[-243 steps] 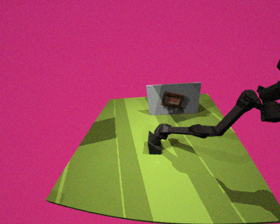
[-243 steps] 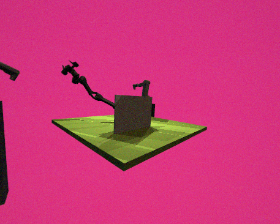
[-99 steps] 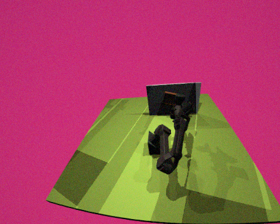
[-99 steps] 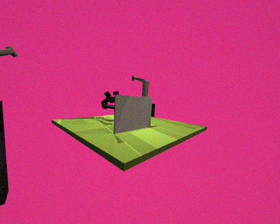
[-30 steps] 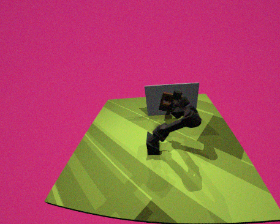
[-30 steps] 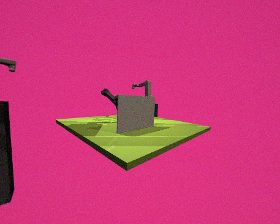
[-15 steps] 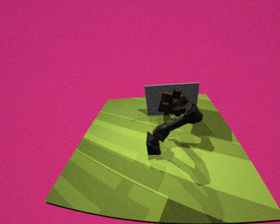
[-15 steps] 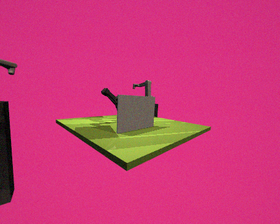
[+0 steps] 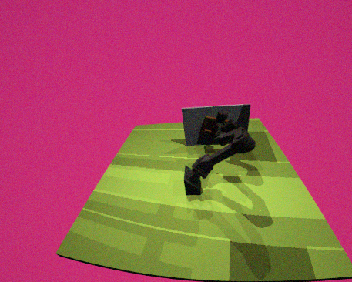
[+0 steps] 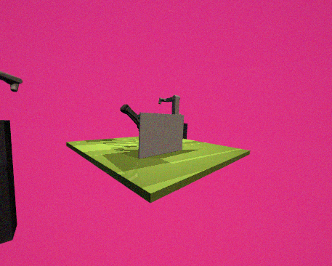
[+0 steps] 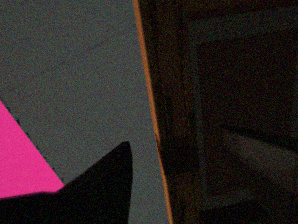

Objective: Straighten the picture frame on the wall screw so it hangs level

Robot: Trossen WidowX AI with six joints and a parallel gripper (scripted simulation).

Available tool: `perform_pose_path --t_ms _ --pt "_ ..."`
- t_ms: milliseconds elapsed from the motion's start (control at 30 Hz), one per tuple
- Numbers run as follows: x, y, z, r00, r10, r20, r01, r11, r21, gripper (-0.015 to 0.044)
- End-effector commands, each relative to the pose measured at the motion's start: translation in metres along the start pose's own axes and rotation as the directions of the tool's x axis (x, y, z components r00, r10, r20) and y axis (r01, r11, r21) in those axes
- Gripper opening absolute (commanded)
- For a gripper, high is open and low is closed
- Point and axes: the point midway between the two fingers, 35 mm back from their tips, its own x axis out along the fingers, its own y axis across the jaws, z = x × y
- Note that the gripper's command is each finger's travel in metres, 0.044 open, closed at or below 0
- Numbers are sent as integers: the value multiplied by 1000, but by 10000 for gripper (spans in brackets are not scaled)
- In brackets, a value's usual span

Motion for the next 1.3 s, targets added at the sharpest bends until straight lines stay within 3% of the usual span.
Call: perform_pose_path --t_ms 0,867,1067,1267 --pt "0 1 1 1000 1 5 -1 1000 4 260" --pt "1 1 1 1000 1 5 -1 1000 4 260" --pt "1 1 1 1000 1 5 -1 1000 4 103" --pt "1 1 1 1000 1 5 -1 1000 4 62"
